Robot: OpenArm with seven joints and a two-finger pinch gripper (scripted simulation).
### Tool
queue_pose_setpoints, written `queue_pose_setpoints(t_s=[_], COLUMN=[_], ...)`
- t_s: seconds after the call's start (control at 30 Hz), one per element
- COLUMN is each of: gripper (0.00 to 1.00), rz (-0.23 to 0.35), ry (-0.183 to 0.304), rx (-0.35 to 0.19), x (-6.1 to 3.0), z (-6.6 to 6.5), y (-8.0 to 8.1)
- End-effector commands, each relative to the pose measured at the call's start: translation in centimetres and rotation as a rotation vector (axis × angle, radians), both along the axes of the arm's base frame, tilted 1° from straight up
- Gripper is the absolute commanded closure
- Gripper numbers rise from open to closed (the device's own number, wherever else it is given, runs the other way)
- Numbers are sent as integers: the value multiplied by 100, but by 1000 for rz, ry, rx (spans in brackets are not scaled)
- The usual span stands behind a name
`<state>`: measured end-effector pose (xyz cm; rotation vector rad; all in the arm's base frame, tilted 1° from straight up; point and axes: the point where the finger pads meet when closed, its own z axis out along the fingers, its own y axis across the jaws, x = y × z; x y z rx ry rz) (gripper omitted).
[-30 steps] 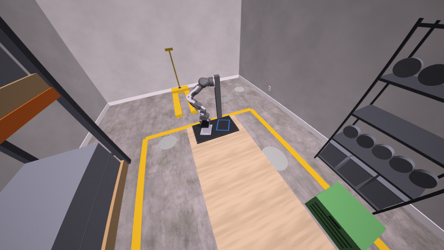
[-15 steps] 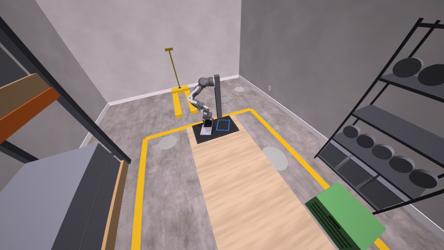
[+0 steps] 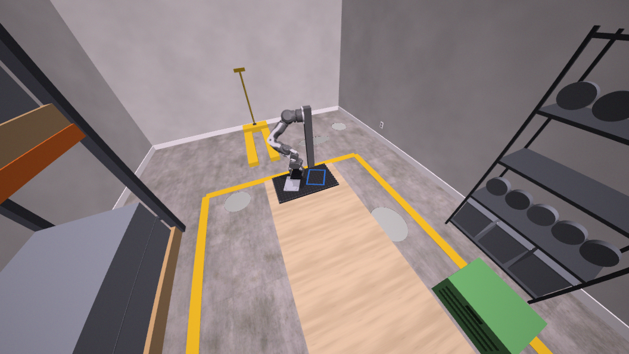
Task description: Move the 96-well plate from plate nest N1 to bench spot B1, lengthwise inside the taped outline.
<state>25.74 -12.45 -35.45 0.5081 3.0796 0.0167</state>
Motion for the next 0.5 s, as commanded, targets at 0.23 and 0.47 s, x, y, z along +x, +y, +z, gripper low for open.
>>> queue_pose_setpoints(t_s=[0.23,0.47], gripper=[100,100], rz=[-2,-2], ry=[2,2], rx=[1,1], x=[-55,-55], z=[-11,-11], y=[308,308])
